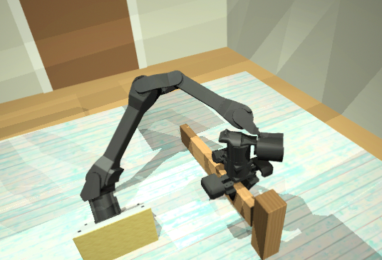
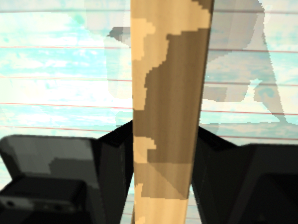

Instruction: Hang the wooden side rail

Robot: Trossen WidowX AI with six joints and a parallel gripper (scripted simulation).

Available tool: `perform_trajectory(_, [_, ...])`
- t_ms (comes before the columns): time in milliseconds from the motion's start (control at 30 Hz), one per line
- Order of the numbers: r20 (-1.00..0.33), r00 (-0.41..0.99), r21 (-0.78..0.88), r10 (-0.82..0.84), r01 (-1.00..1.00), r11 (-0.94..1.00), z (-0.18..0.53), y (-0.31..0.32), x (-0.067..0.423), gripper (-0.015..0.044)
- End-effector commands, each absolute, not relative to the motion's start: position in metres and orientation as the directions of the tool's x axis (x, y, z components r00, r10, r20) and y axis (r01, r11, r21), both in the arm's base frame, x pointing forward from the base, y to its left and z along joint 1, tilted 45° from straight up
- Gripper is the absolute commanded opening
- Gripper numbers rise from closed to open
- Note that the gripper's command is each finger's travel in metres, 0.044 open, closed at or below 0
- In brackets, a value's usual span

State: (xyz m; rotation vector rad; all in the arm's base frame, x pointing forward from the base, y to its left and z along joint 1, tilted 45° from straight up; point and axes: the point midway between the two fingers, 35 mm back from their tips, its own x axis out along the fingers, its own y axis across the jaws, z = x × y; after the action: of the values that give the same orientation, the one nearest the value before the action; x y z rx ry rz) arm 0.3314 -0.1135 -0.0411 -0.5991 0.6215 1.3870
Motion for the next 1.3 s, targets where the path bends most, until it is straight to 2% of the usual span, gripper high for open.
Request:
perform_trajectory(0, [-0.715,0.084,-0.027,0.694,-0.995,0.093,-0.0411,-0.1185,0.3298,0.0])
perform_trajectory(1267, [-0.715,0.084,-0.027,0.694,-0.995,0.093,-0.0437,-0.1211,0.3291,0.0])
